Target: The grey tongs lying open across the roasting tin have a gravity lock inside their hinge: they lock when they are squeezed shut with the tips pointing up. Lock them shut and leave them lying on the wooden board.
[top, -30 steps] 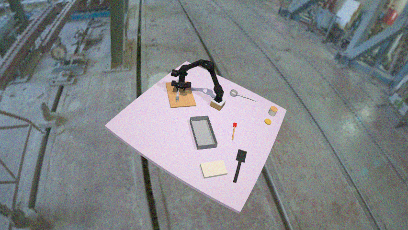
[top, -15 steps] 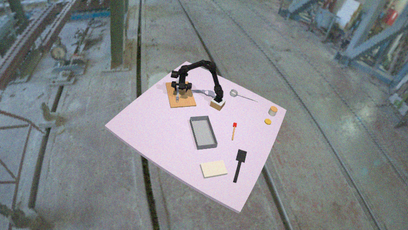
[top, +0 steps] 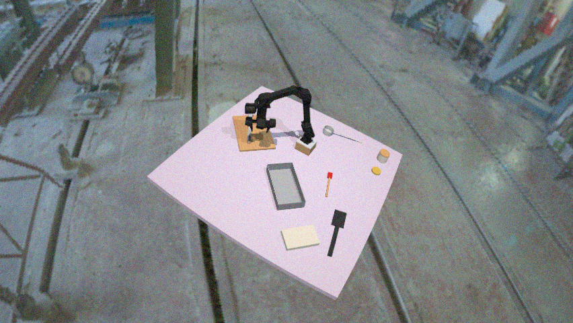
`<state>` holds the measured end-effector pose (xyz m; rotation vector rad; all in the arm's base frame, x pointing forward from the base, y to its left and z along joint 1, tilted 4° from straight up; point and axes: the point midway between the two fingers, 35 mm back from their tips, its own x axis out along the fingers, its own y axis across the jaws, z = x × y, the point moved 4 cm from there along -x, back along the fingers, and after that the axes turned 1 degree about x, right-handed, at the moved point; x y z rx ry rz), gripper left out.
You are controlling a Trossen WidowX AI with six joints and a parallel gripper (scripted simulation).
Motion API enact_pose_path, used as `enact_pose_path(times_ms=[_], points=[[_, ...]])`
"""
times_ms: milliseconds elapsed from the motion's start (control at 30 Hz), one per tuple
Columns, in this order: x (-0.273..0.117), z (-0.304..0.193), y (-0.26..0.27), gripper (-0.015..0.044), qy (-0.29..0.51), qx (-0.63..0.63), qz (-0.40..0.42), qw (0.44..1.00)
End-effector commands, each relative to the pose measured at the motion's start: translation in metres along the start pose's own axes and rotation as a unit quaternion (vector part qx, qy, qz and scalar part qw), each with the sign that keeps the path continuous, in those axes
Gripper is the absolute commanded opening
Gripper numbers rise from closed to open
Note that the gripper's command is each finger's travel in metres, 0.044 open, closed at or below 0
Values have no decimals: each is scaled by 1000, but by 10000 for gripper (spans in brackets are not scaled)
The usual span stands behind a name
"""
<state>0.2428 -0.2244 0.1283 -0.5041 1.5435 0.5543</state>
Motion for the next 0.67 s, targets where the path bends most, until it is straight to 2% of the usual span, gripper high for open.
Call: enact_pose_path(times_ms=[0, 133, 633], points=[[-26, 1, -1, 440, -2, -1, -11, 1000], [-49, 1, 2, 440, -2, -4, -14, 1000], [-49, 1, 2, 440, -2, -4, -14, 1000]])
